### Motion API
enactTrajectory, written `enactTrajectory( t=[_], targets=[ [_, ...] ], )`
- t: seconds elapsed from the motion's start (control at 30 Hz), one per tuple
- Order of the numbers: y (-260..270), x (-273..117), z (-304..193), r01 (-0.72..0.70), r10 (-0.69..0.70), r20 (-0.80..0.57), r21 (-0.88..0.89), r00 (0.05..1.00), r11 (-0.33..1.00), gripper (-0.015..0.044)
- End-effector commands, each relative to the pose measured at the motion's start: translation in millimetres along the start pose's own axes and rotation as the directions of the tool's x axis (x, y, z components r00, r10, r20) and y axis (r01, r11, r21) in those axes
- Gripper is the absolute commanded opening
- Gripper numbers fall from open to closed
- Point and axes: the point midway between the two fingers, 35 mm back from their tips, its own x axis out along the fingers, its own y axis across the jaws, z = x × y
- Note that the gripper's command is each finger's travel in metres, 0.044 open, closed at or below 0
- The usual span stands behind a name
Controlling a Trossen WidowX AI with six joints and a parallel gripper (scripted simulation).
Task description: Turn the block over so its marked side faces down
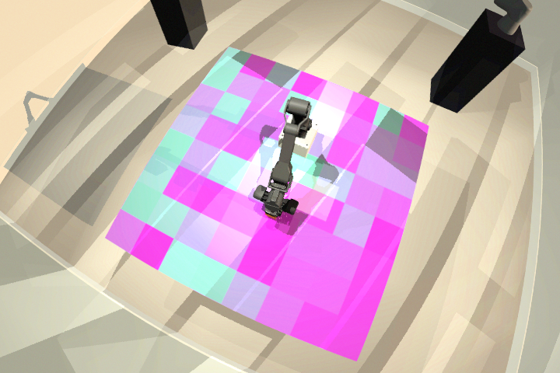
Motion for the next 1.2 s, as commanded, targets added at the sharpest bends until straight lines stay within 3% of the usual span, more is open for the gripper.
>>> enactTrajectory(
  t=[0.0,0.27,0.53,1.17],
  targets=[
    [-1,-5,1,0.002,-0.002,0.080,-0.002,0.997,1.000,0.0000],
    [-1,-9,-3,0.000,0.000,0.200,-0.001,0.980,1.000,0.0000],
    [-1,-9,-3,0.000,0.000,0.212,-0.001,0.977,1.000,0.0000],
    [1,26,-2,0.000,0.003,0.454,-0.006,0.891,1.000,0.0000]
  ],
)
